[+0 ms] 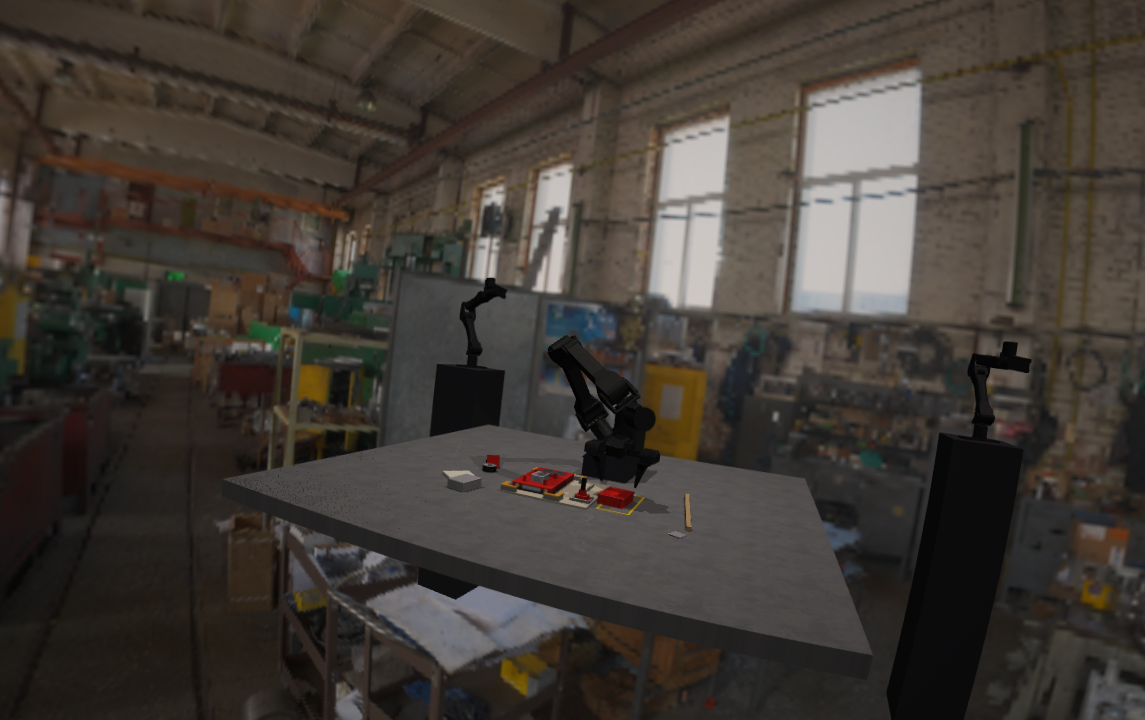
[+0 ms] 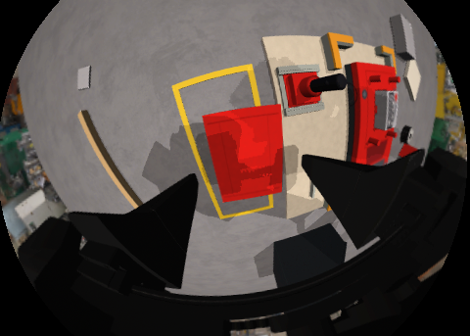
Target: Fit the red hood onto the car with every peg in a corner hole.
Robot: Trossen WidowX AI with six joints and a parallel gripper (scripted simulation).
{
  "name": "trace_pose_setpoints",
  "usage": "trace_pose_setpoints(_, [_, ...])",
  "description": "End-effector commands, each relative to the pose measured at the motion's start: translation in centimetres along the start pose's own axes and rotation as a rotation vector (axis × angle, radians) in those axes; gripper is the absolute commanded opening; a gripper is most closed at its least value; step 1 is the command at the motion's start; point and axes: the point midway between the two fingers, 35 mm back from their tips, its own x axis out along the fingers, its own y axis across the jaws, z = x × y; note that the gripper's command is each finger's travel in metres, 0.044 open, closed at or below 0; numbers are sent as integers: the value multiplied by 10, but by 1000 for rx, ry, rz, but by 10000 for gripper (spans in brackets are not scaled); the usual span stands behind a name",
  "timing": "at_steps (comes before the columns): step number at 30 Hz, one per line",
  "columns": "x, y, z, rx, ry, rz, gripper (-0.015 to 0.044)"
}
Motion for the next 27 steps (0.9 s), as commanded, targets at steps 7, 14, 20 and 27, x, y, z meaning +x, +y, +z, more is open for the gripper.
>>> trace_pose_setpoints(7, [9,-2,-1,-4,0,-6,440])
trace_pose_setpoints(14, [14,-2,-1,-4,0,-7,440])
trace_pose_setpoints(20, [19,-2,-2,-4,0,-8,440])
trace_pose_setpoints(27, [21,-2,-2,-4,0,-8,440])
